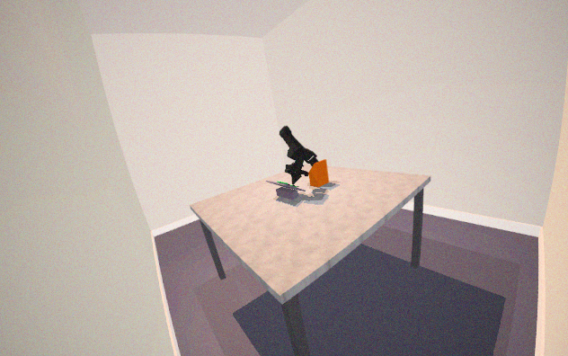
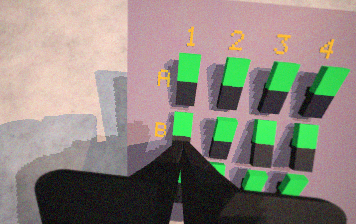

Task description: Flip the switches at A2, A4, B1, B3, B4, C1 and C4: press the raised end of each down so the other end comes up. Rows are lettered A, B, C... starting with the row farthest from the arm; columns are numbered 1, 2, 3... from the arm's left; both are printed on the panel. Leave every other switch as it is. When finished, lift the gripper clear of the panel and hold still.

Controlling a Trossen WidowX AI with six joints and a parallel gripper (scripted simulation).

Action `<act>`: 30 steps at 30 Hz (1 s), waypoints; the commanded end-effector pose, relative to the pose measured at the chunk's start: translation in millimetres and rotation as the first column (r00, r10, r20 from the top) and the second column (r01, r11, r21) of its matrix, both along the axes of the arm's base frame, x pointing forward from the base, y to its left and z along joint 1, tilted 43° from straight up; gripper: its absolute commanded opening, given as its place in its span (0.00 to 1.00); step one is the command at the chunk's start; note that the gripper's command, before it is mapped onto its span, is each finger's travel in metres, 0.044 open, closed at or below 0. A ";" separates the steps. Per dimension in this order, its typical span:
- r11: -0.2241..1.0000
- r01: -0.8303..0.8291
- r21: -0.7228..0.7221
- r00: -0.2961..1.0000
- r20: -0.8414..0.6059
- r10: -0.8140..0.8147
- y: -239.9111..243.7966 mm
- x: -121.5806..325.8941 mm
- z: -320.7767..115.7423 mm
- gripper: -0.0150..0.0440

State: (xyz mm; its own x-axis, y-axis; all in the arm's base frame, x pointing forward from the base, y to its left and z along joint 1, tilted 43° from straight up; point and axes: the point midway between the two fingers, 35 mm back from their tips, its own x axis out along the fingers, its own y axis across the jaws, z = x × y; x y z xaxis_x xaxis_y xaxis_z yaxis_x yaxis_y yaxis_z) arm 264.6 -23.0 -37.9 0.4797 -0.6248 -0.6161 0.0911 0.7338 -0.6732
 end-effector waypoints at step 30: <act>1.000 -0.004 -0.003 1.000 -0.014 0.004 -3.5 -0.4 -5.2 0.25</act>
State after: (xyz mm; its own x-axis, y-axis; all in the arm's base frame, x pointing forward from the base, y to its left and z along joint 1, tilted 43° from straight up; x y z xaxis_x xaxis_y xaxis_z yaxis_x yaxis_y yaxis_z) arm 265.9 -25.6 -40.4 0.4796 -0.6249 -0.6160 0.0901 0.7334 -0.6739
